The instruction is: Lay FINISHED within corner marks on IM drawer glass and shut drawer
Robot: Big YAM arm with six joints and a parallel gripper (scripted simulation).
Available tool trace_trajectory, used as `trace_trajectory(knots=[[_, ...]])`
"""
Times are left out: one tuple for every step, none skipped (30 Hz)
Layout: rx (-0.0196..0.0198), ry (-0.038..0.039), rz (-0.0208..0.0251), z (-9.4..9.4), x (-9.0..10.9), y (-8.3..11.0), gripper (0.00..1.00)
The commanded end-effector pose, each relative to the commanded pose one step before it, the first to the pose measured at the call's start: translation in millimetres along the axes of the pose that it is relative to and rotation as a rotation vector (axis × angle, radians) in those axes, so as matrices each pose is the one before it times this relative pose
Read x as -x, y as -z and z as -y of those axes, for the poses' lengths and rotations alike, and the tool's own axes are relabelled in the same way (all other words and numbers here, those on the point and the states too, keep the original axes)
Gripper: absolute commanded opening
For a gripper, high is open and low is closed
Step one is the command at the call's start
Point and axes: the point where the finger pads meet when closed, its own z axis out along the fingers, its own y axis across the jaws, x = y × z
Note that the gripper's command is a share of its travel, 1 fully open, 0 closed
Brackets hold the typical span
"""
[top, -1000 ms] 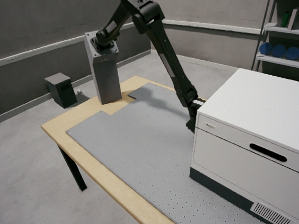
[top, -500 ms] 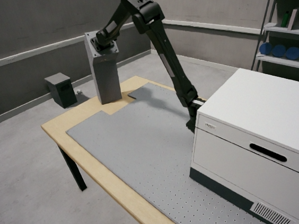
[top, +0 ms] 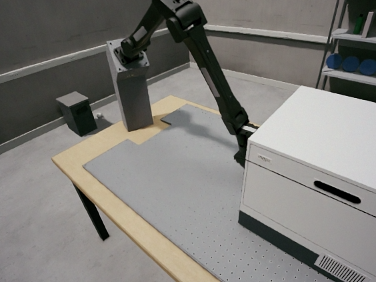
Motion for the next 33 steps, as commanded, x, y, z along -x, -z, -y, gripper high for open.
trace_trajectory(knots=[[-0.04088,-0.00213,0.00072,18.47,5.19,-5.49,0.07],[0.00000,0.00000,0.00000,0.00,0.00,0.00,0.07],[0.00000,0.00000,0.00000,0.00,0.00,0.00,0.07],[0.00000,0.00000,0.00000,0.00,0.00,0.00,0.07],[0.00000,0.00000,0.00000,0.00,0.00,0.00,0.07],[0.00000,0.00000,0.00000,0.00,0.00,0.00,0.07],[0.00000,0.00000,0.00000,0.00,0.00,0.00,0.07],[0.00000,0.00000,0.00000,0.00,0.00,0.00,0.07],[0.00704,0.00198,0.00234,-0.36,1.16,-0.30,0.07],[0.01380,0.00362,0.00333,-2.07,1.20,-0.34,0.07],[0.00420,0.00118,0.00152,0.34,0.83,-0.31,0.07],[-0.00380,-0.00096,-0.00013,2.33,0.38,-0.32,0.07],[-0.00753,-0.00206,-0.00089,3.22,0.01,-0.36,0.07],[0.00175,0.00025,0.00092,0.86,0.25,-0.44,0.07],[0.00524,0.00117,0.00155,-0.01,0.42,-0.43,0.07],[-0.00853,-0.00247,-0.00179,2.77,-0.56,-0.25,0.07],[-0.01196,-0.00333,-0.00285,2.94,-0.94,-0.05,0.07],[-0.00063,-0.00040,-0.00074,0.10,-0.49,-0.09,0.07],[0.00050,-0.00009,-0.00105,-0.26,-0.98,-0.21,0.07],[-0.00140,-0.00088,-0.00066,0.04,-1.74,-0.42,0.07],[-0.00003,0.00000,0.00014,0.01,0.02,0.00,0.07],[-0.00001,0.00000,0.00003,0.00,0.01,0.00,0.07],[0.00000,0.00000,0.00000,0.00,0.00,0.00,0.07],[0.00000,0.00000,0.00000,0.00,0.00,0.00,0.07],[0.00000,0.00000,0.00000,0.00,0.00,0.00,0.07],[0.00000,0.00000,0.00000,0.00,0.00,0.00,0.07],[0.00000,0.00000,0.00000,0.00,0.00,0.00,0.07],[0.00000,0.00000,0.00000,0.00,0.00,0.00,0.07],[0.00000,0.00000,0.00000,0.00,0.00,0.00,0.07],[0.00000,0.00000,0.00000,0.00,0.00,0.00,0.07],[0.00000,0.00000,0.00000,0.00,0.00,0.00,0.07],[0.00000,0.00000,0.00000,0.00,0.00,0.00,0.07],[0.00000,0.00000,0.00000,0.00,0.00,0.00,0.07]])
